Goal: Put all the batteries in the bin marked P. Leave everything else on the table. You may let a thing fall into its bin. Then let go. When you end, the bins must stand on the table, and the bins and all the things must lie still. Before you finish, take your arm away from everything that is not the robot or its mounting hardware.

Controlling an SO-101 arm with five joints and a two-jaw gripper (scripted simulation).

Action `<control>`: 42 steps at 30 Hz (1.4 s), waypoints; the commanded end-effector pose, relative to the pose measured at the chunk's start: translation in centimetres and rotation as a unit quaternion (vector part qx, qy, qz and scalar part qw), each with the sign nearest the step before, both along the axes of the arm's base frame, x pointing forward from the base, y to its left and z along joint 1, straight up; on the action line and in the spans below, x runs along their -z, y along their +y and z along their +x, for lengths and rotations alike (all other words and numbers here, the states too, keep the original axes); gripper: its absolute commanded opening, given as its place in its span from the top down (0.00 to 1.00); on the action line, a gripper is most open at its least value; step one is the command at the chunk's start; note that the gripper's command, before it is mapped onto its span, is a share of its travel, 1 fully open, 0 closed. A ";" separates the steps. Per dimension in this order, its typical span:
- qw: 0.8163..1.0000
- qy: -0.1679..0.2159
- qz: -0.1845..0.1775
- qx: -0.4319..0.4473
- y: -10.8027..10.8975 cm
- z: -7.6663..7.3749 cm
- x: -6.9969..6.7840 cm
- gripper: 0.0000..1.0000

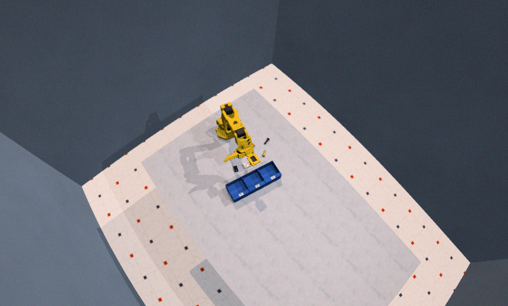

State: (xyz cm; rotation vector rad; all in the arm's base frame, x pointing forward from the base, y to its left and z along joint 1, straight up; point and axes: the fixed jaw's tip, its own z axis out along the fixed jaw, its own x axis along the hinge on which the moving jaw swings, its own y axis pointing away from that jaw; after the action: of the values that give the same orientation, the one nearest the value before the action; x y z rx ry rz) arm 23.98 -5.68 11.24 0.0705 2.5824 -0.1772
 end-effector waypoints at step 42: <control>0.988 -0.127 -0.082 0.023 -5.0 3.5 -2.4 0.00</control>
State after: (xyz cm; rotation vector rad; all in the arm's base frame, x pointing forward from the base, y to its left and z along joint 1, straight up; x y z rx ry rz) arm 25.90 -8.87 11.78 0.0807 2.4432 -0.2931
